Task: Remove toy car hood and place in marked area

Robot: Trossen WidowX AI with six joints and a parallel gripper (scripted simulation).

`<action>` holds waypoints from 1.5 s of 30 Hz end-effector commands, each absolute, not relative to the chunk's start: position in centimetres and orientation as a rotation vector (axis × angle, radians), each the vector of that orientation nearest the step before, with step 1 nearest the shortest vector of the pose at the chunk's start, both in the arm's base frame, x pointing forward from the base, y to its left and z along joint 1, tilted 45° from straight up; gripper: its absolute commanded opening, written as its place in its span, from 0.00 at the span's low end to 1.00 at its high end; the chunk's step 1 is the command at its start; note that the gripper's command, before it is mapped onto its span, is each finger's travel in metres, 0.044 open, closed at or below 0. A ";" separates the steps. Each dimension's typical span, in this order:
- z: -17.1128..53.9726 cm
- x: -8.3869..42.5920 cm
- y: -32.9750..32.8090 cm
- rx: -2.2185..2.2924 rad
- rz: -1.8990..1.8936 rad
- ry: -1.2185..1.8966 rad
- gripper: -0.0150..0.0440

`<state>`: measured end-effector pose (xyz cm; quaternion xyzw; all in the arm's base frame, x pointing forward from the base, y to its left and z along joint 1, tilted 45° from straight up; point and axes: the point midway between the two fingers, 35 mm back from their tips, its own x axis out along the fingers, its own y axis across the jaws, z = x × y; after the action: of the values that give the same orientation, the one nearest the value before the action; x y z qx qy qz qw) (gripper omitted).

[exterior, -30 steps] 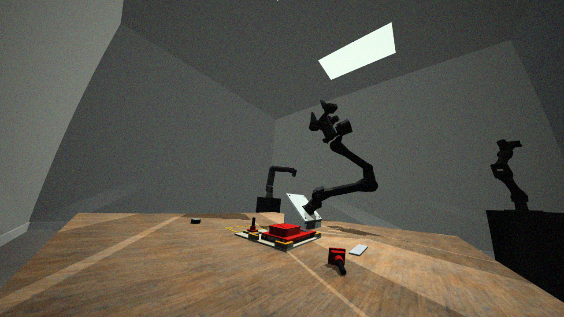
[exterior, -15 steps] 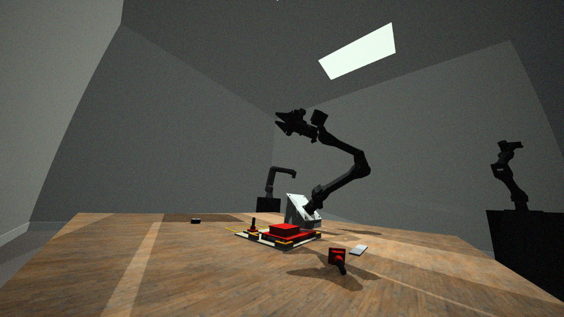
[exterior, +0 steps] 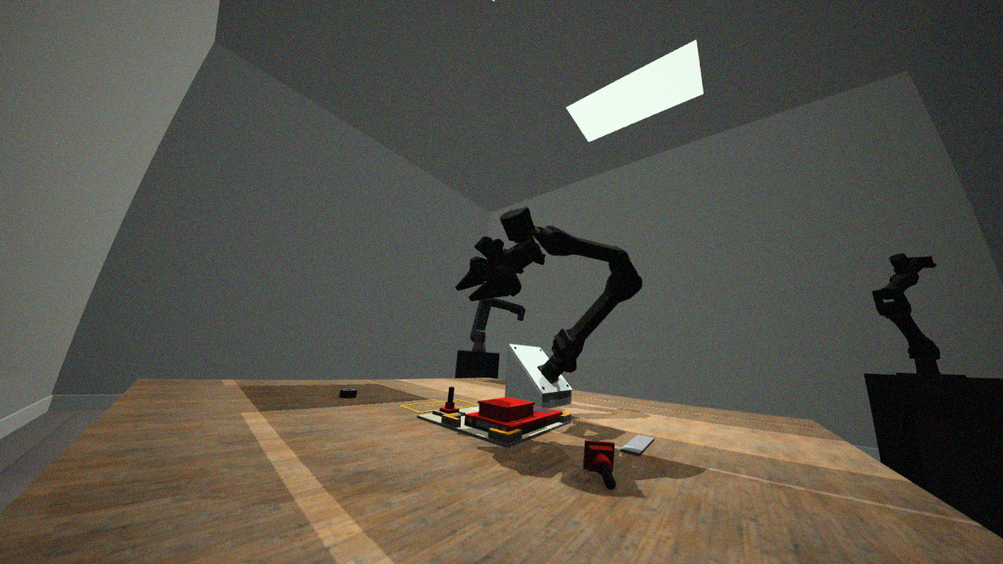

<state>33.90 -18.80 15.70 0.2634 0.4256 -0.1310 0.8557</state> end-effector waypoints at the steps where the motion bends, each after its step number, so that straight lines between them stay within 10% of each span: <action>1: 12.7 34.5 -12.1 0.574 0.024 1.119 1.00; 10: 11.1 32.7 -2.3 0.679 0.505 1.375 1.00; 45: 9.6 33.3 -0.7 0.682 0.515 1.379 1.00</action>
<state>33.24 -1.04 9.89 0.3031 0.6157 0.2292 0.6903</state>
